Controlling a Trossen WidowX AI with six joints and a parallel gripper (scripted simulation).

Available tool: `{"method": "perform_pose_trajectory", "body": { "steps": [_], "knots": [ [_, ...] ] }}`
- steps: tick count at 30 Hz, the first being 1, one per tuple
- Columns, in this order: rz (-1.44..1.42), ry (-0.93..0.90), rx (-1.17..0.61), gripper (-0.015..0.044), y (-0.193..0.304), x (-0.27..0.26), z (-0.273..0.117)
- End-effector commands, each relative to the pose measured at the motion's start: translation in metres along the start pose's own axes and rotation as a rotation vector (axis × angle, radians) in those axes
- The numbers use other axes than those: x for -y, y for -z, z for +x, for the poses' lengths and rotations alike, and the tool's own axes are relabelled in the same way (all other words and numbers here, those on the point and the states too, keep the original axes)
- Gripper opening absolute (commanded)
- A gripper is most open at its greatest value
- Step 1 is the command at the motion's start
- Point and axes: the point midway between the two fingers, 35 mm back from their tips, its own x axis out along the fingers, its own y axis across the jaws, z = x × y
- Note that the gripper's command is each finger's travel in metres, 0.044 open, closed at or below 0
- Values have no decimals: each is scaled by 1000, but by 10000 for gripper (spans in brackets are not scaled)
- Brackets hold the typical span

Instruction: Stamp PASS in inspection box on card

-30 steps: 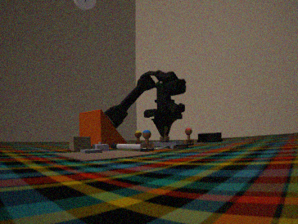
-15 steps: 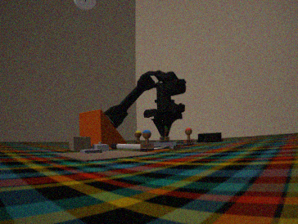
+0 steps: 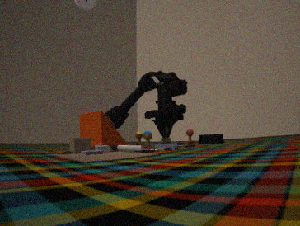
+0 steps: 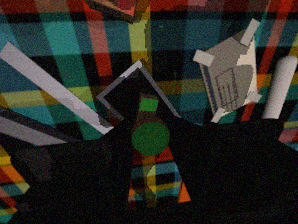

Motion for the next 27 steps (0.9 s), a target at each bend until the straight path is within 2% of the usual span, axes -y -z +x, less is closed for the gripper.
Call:
{"method": "perform_pose_trajectory", "body": {
  "steps": [1, 27],
  "knots": [
    [-2, -4, -1, 0, 0, -1, 2],
    [-1, -4, -2, 0, 0, -1, -6]
  ]
}}
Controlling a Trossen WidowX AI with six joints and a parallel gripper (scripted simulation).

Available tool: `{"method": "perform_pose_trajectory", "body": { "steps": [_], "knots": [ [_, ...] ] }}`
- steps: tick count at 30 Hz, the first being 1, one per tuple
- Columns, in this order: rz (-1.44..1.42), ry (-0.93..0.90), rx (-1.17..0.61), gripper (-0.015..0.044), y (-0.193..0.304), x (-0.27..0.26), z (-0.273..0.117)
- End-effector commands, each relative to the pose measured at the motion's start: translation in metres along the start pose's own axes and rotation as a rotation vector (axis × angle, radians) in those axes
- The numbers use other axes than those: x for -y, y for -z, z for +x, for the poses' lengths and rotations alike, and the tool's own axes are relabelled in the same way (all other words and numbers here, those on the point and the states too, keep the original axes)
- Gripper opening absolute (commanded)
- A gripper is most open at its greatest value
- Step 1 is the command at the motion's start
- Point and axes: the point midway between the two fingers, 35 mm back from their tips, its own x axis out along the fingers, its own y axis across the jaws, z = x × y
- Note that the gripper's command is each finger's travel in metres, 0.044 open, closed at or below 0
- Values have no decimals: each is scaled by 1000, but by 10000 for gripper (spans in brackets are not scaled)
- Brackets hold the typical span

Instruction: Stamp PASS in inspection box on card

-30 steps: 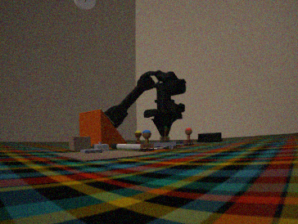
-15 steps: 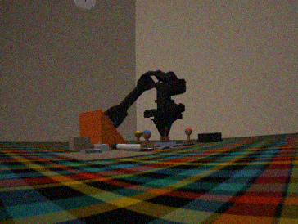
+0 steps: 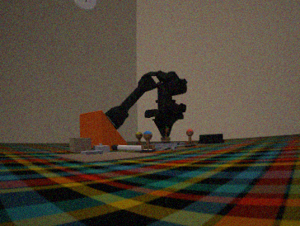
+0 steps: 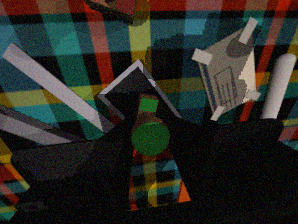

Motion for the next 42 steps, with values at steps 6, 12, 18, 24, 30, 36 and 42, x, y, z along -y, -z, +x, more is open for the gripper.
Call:
{"method": "perform_pose_trajectory", "body": {
  "steps": [6, 12, 18, 24, 30, 36, 42],
  "knots": [
    [-7, -1, 0, 0, 0, 0, -4],
    [-7, 0, 0, 0, -1, 0, -13],
    [-6, 2, 0, 0, -1, 1, -23],
    [-6, 2, 0, 0, -1, 1, -32],
    [-6, 2, 0, 0, -1, 1, -42],
    [-6, 1, -1, 0, 0, 1, -52],
    [-92, 3, 1, 0, -4, 14, -53]
  ]
}}
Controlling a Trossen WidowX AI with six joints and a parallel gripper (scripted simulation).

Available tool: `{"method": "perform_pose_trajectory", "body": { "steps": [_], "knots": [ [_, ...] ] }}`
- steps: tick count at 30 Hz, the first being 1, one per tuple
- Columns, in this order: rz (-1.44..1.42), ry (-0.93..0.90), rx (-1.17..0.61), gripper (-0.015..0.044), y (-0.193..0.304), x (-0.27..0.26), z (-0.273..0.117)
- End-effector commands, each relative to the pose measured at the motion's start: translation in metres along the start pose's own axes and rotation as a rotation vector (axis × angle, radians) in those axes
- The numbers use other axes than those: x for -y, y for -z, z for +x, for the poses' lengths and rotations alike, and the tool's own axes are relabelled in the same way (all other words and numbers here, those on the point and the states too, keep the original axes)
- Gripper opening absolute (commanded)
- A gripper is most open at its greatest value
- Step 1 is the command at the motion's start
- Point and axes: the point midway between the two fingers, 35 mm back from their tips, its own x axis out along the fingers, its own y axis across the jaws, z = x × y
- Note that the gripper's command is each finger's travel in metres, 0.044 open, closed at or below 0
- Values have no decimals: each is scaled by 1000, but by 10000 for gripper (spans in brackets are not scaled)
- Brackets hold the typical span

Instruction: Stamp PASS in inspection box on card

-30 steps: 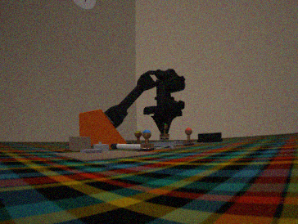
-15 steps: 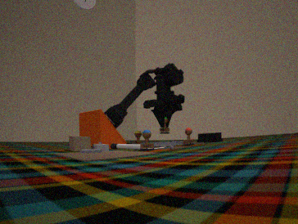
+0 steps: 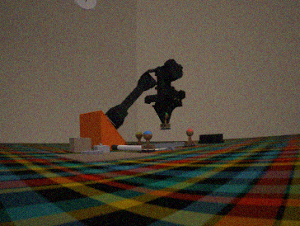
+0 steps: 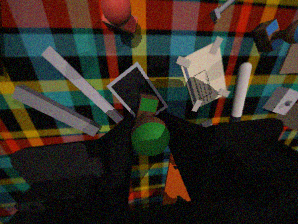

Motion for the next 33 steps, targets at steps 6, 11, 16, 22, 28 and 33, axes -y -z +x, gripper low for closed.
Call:
{"method": "perform_pose_trajectory", "body": {
  "steps": [6, 11, 16, 22, 28, 33],
  "knots": [
    [-197, 6, -3, 0, -6, 34, 0],
    [-321, 8, -1, 0, -7, 53, 0],
    [-446, 9, 1, 0, -8, 74, 0],
    [-596, 8, 4, 0, -7, 98, 1],
    [-708, 8, 6, 0, -4, 115, 2],
    [-708, 8, 7, 0, -5, 116, 3]
  ]
}}
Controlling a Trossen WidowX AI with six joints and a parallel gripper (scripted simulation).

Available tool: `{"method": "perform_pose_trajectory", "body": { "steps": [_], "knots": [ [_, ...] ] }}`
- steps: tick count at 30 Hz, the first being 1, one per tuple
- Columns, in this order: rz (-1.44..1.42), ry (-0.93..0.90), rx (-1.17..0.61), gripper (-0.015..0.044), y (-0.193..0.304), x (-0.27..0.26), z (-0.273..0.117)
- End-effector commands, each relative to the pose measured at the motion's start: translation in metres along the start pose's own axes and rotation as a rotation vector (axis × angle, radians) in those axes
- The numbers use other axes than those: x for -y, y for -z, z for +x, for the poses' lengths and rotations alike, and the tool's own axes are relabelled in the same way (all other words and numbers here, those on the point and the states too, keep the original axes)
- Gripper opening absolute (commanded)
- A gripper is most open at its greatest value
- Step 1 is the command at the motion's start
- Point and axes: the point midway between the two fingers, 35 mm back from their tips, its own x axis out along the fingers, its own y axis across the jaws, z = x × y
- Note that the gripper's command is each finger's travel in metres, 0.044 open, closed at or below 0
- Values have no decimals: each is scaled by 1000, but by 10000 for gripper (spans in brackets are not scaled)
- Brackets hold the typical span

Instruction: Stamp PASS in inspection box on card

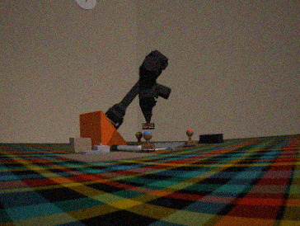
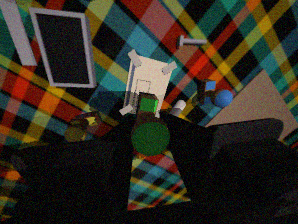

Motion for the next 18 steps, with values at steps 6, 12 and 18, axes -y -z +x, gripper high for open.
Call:
{"method": "perform_pose_trajectory", "body": {
  "steps": [6, 12, 18],
  "knots": [
    [-19, -1, -4, 0, 1, 2, 6],
    [-19, 0, -4, 0, 1, 3, 10],
    [-19, 0, -3, 0, 1, 3, 14]
  ]
}}
